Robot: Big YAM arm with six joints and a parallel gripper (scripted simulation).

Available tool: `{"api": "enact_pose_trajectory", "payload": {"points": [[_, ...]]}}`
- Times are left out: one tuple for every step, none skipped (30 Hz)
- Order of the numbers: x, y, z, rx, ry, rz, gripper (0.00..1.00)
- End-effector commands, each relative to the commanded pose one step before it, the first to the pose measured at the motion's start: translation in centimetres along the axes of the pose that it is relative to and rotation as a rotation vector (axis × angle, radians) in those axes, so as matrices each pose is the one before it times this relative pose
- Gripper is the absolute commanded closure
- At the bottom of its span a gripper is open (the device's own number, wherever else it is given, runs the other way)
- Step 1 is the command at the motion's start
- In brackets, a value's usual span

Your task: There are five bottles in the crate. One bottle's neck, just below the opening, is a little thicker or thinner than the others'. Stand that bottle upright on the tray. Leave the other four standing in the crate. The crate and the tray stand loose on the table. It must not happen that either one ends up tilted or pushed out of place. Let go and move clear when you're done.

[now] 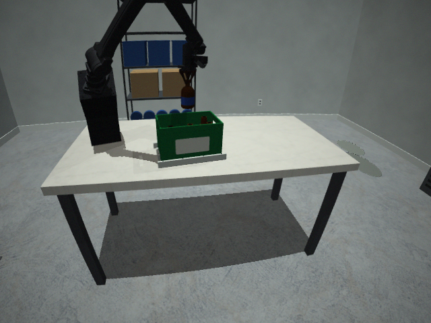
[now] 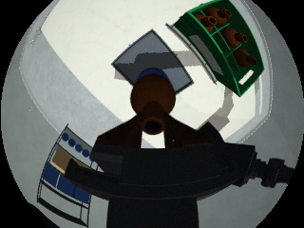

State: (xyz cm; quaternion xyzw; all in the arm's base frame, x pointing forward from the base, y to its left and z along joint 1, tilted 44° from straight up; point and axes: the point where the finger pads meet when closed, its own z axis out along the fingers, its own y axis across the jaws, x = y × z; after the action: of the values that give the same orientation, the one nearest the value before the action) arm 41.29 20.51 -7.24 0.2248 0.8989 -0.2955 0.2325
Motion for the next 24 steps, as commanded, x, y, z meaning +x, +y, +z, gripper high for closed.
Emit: {"api": "enact_pose_trajectory", "payload": {"points": [[-0.112,0.16,1.301,-0.00015,-0.001,-0.01576,1.0],[-0.501,0.201,-0.277,-0.01257,-0.0045,0.00999,1.0],[-0.379,0.414,-0.628,-0.01916,-0.0086,0.0061,1.0],[-0.296,0.187,-0.217,-0.01072,-0.00454,0.00531,1.0],[-0.053,-0.053,0.404,0.00186,0.00093,0.0015,1.0],[0.213,-0.353,1.137,0.0166,0.00772,-0.00225,1.0],[0.79,-0.325,1.152,0.01879,0.00692,-0.01541,1.0],[0.0,0.0,0.0,0.0,0.0,0.0,1.0],[0.0,0.0,0.0,0.0,0.0,0.0,1.0],[0.54,0.324,-0.618,-0.01557,-0.00874,-0.01475,1.0],[-0.18,-0.314,0.92,0.0114,0.00617,0.00618,1.0],[-0.069,-0.231,0.806,0.00921,0.0053,0.00343,1.0],[0.008,-0.01,0.324,0.00064,-0.00055,-0.00036,1.0],[-0.255,0.273,0.153,-0.00516,-0.002,0.00512,1.0],[-0.404,0.118,-0.053,-0.00795,-0.00311,0.00795,1.0],[-0.309,-0.124,-0.049,-0.00587,-0.00239,0.00596,1.0],[-0.206,-0.089,0.066,-0.00385,-0.00165,0.00396,1.0],[-0.013,0.132,0.344,-0.00023,-0.00023,0.00032,1.0],[0.284,0.207,0.666,0.00528,0.00205,-0.00527,1.0],[0.672,0.096,0.483,0.00471,0.00045,-0.01467,1.0],[0.57,-0.141,0.163,0.00079,-0.00026,-0.013,1.0],[0.202,-0.117,0.316,0.00143,0.00196,-0.00381,1.0],[-0.188,-0.197,0.547,0.00444,0.00388,0.00589,1.0],[-0.247,-0.25,0.602,0.00587,0.00378,0.00723,1.0]]}}
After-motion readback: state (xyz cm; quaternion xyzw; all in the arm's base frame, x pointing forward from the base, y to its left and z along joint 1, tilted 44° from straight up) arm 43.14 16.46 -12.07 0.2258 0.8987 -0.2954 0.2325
